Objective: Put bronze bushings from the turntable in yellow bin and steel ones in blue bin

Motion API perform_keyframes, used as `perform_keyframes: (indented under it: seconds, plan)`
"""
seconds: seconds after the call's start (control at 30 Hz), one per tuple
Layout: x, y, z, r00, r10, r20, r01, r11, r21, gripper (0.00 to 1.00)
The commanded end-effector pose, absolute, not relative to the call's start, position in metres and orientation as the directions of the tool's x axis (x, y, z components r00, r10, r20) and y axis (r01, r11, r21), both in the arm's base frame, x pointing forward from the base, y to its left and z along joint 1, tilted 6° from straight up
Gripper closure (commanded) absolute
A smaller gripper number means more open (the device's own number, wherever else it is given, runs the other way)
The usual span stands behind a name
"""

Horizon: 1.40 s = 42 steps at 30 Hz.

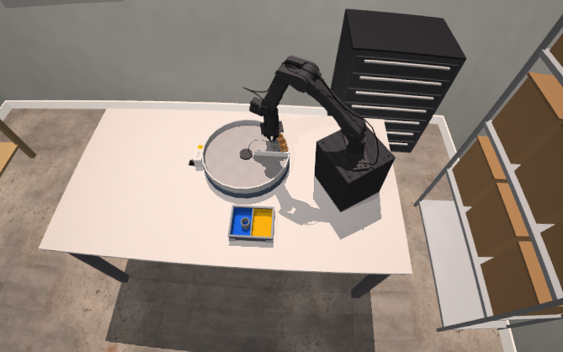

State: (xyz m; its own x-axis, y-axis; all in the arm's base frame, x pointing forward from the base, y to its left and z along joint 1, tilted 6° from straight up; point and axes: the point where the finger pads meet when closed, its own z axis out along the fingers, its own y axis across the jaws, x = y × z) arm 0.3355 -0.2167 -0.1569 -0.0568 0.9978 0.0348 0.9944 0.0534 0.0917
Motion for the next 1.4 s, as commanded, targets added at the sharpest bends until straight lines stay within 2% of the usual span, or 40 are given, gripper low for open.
perform_keyframes:
  seconds: [0.0,1.37]
  plan:
    - [0.3387,-0.2237,-0.1468,-0.055,0.998,0.018,0.993,0.053,0.107,0.86]
    - [0.3365,-0.2147,-0.1477,-0.058,0.998,0.027,0.994,0.055,0.096,0.86]
